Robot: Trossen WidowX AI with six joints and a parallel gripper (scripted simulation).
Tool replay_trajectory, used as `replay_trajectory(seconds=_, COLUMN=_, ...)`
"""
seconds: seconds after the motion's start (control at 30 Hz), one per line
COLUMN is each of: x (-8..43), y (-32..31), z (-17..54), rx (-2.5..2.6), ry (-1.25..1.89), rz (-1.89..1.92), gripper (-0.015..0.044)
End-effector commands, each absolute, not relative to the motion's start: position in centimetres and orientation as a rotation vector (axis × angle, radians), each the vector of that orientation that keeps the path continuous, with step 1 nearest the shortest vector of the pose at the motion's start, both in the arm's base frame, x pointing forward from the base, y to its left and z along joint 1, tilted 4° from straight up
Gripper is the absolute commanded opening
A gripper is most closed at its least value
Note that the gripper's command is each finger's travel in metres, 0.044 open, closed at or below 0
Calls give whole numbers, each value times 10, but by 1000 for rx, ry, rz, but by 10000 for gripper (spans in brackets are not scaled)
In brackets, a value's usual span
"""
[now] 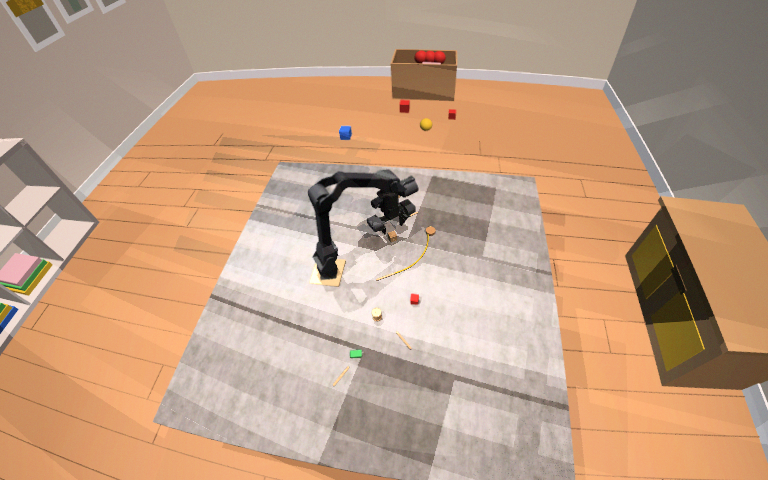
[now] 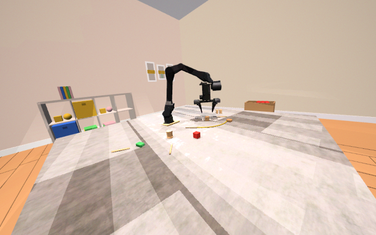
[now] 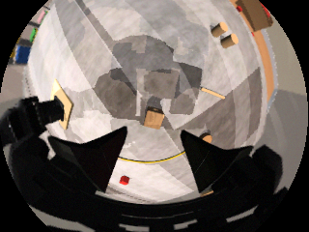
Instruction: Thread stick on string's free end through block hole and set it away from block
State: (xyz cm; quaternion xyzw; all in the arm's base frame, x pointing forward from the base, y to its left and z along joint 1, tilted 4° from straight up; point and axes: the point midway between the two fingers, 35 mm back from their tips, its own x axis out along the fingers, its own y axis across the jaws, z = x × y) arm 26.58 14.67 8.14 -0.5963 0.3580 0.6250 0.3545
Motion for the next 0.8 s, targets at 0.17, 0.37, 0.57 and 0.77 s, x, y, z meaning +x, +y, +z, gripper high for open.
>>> replay_trajectory(seconds=0.17, x=266, y=147, z=81, rx=-1541, ry=926, rz=1615, gripper=237)
replay_trajectory(seconds=0.37, x=266, y=147, z=81, rx=-1541, ry=925, rz=1616, gripper=211)
replay_trajectory(seconds=0.57, x=266, y=147, z=81, rx=-1541, ry=925, rz=1616, gripper=54)
replay_trajectory(seconds=0.77, x=266, y=147, z=81, rx=-1541, ry=925, rz=1616, gripper=0)
